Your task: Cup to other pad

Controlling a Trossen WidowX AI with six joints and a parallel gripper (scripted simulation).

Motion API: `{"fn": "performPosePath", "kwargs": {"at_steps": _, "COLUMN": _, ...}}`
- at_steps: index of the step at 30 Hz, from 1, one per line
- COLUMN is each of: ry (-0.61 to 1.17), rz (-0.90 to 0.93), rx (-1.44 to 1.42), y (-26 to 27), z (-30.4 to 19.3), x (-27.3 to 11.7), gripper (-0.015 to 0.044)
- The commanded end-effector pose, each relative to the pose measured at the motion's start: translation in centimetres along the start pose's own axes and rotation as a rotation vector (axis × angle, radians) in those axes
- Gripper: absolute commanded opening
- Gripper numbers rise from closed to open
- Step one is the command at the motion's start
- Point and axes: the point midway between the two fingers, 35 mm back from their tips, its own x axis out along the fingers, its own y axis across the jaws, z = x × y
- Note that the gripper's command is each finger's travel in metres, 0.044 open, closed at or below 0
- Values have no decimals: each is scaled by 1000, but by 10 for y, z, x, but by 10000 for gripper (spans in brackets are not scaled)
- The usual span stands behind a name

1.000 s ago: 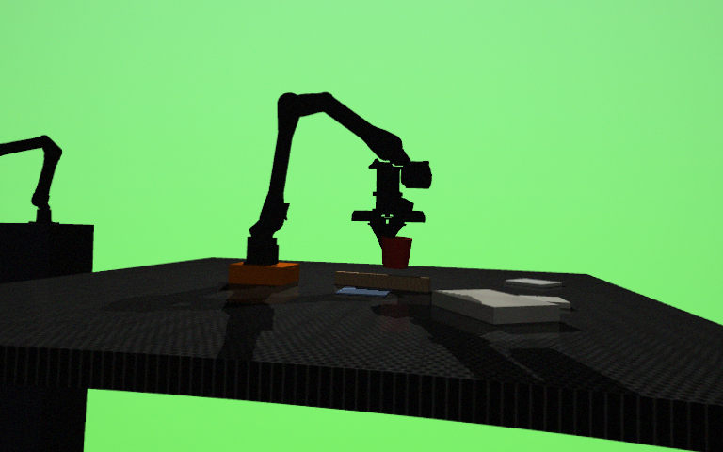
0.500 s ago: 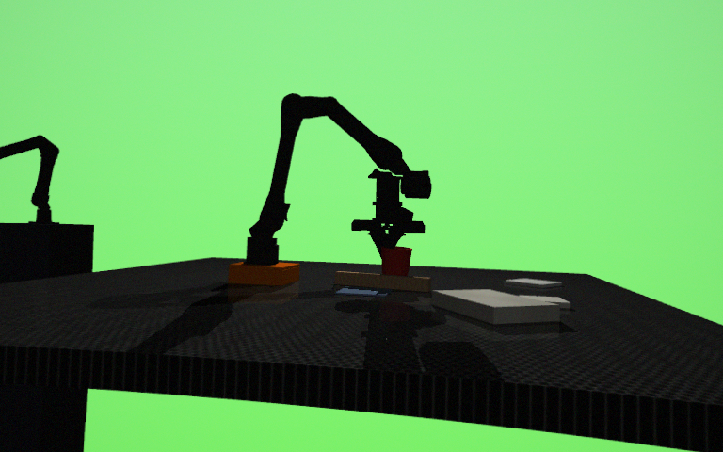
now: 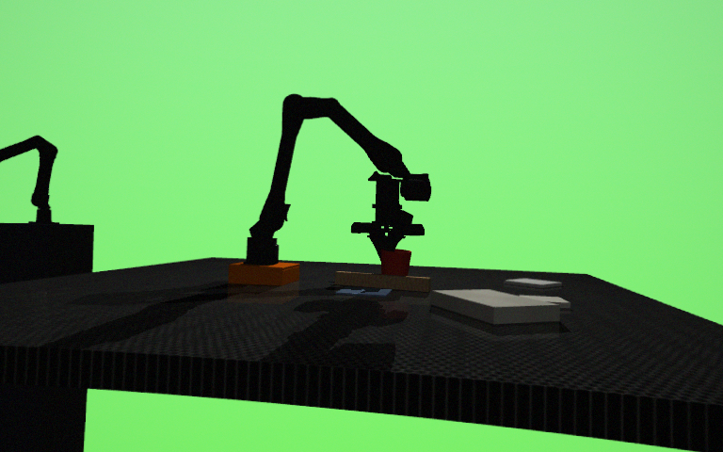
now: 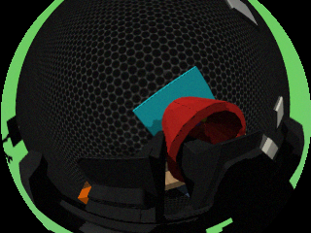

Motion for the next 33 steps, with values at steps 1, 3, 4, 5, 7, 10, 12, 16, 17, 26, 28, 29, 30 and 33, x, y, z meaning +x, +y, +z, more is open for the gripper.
{"fn": "performPosePath", "kwargs": {"at_steps": 1, "ry": -1, "rz": -1, "rx": 0, "y": 0, "z": 0, "x": 0, "gripper": 0}}
{"fn": "performPosePath", "kwargs": {"at_steps": 3, "ry": -1, "rz": -1, "rx": 0, "y": 0, "z": 0, "x": 0, "gripper": 26}}
{"fn": "performPosePath", "kwargs": {"at_steps": 4, "ry": -1, "rz": -1, "rx": 0, "y": 0, "z": 0, "x": 0, "gripper": 53}}
{"fn": "performPosePath", "kwargs": {"at_steps": 5, "ry": -1, "rz": -1, "rx": 0, "y": 0, "z": 0, "x": 0, "gripper": 79}}
{"fn": "performPosePath", "kwargs": {"at_steps": 7, "ry": -1, "rz": -1, "rx": 0, "y": 0, "z": 0, "x": 0, "gripper": 128}}
{"fn": "performPosePath", "kwargs": {"at_steps": 10, "ry": -1, "rz": -1, "rx": 0, "y": 0, "z": 0, "x": 0, "gripper": 128}}
{"fn": "performPosePath", "kwargs": {"at_steps": 12, "ry": -1, "rz": -1, "rx": 0, "y": 0, "z": 0, "x": -1, "gripper": 128}}
{"fn": "performPosePath", "kwargs": {"at_steps": 16, "ry": 0, "rz": -1, "rx": 0, "y": 0, "z": 1, "x": -5, "gripper": 128}}
{"fn": "performPosePath", "kwargs": {"at_steps": 17, "ry": 0, "rz": -1, "rx": 0, "y": 0, "z": 1, "x": -6, "gripper": 128}}
{"fn": "performPosePath", "kwargs": {"at_steps": 26, "ry": 1, "rz": -1, "rx": 1, "y": -1, "z": 1, "x": -19, "gripper": 128}}
{"fn": "performPosePath", "kwargs": {"at_steps": 28, "ry": 2, "rz": -1, "rx": 1, "y": -1, "z": 1, "x": -21, "gripper": 128}}
{"fn": "performPosePath", "kwargs": {"at_steps": 29, "ry": 2, "rz": -1, "rx": 1, "y": -1, "z": 1, "x": -23, "gripper": 128}}
{"fn": "performPosePath", "kwargs": {"at_steps": 30, "ry": 2, "rz": -1, "rx": 1, "y": -1, "z": 2, "x": -24, "gripper": 128}}
{"fn": "performPosePath", "kwargs": {"at_steps": 33, "ry": 2, "rz": -1, "rx": 2, "y": -1, "z": 2, "x": -28, "gripper": 128}}
